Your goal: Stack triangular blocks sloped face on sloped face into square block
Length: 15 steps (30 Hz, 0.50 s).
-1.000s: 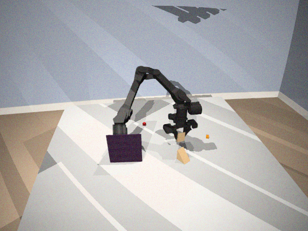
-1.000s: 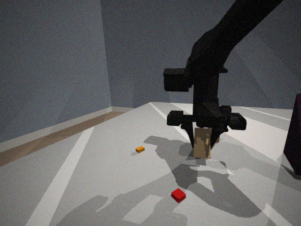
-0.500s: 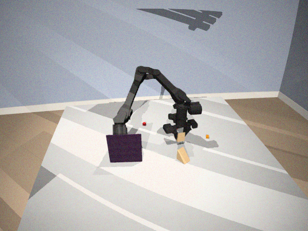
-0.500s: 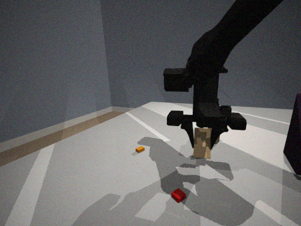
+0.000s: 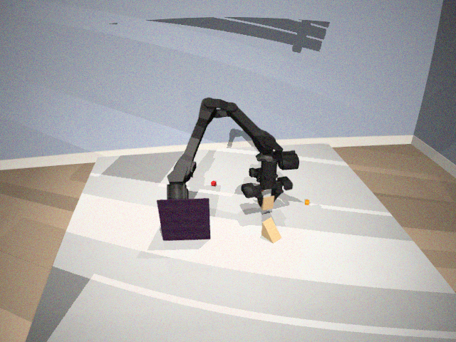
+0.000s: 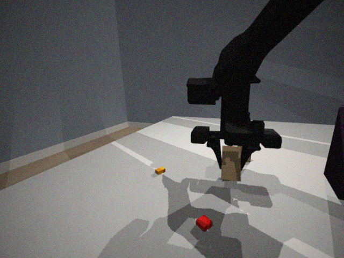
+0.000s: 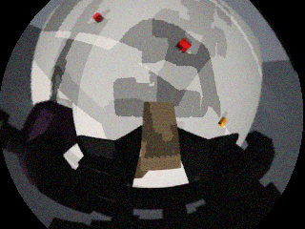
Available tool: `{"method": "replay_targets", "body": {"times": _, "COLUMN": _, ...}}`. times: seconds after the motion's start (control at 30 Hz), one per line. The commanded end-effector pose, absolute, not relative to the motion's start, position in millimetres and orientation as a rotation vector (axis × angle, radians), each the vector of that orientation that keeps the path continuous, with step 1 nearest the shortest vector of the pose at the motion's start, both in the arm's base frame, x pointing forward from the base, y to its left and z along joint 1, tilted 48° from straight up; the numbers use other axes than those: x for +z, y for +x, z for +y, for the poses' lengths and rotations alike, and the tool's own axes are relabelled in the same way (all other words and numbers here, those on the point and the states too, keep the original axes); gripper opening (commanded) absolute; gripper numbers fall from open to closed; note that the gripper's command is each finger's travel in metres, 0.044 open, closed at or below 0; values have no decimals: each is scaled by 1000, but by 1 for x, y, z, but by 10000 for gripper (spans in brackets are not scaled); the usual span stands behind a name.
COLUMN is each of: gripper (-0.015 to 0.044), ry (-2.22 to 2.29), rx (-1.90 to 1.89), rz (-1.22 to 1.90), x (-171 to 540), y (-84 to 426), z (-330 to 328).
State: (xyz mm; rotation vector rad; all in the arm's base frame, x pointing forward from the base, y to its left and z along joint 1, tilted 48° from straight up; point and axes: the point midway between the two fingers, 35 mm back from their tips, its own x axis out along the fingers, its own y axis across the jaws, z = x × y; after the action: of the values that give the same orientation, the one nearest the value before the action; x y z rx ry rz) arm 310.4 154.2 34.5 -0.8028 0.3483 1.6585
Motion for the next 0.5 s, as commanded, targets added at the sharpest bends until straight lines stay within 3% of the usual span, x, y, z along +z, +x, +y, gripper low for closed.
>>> {"method": "replay_targets", "body": {"times": 0.0, "gripper": 0, "ry": -803, "rx": 1661, "rz": 343, "x": 35, "y": 310, "z": 154}}
{"method": "replay_targets", "body": {"times": 0.47, "gripper": 0, "ry": -801, "rx": 1658, "rz": 350, "x": 30, "y": 310, "z": 159}}
